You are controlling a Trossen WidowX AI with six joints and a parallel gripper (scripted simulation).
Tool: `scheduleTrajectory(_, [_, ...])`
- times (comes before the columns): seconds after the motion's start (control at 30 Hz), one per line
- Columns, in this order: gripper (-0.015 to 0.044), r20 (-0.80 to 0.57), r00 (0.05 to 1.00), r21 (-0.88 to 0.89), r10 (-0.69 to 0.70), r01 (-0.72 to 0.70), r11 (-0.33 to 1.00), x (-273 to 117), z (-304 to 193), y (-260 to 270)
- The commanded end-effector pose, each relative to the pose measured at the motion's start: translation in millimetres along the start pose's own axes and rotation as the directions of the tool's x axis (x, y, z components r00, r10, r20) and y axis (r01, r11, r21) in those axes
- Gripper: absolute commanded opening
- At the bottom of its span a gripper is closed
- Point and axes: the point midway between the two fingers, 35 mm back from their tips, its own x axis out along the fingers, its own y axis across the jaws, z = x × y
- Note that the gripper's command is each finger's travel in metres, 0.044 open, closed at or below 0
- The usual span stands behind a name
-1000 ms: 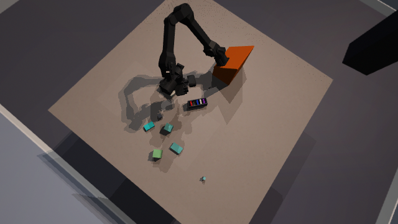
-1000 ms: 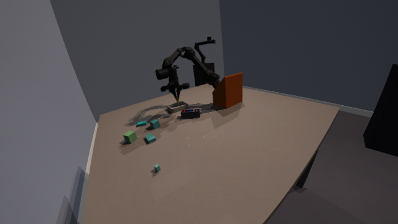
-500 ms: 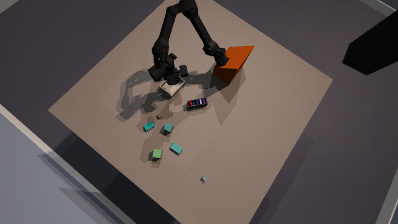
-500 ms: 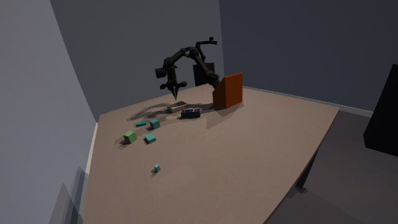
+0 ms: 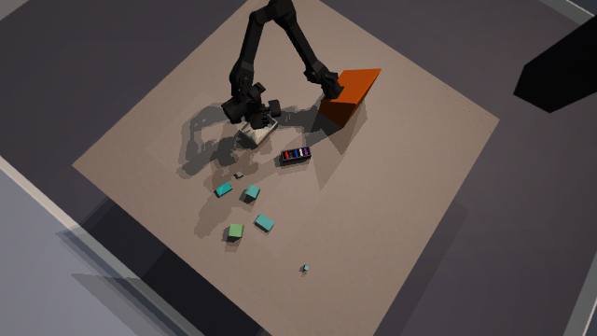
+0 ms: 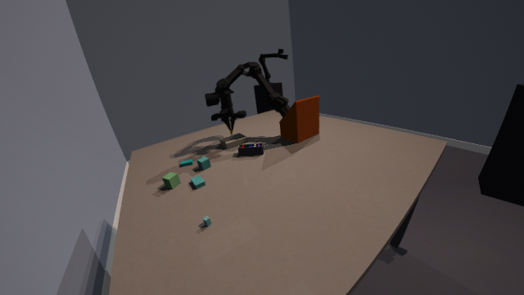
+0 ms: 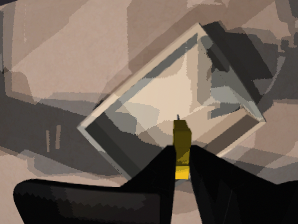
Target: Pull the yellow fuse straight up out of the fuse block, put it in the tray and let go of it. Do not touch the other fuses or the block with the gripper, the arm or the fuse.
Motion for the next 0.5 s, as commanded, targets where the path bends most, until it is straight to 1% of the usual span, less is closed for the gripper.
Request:
scheduleTrajectory(0.0, [0.0000,0.000,1.000,-0.007,0.005,-0.005,1.000,8,0,2])
scheduleTrajectory(0.37, [0.0000,-0.001,1.000,-0.007,0.003,-0.003,1.000,21,-1,2])
scheduleTrajectory(0.47, [0.0079,-0.003,1.000,0.000,0.000,0.000,1.000,18,-1,1])
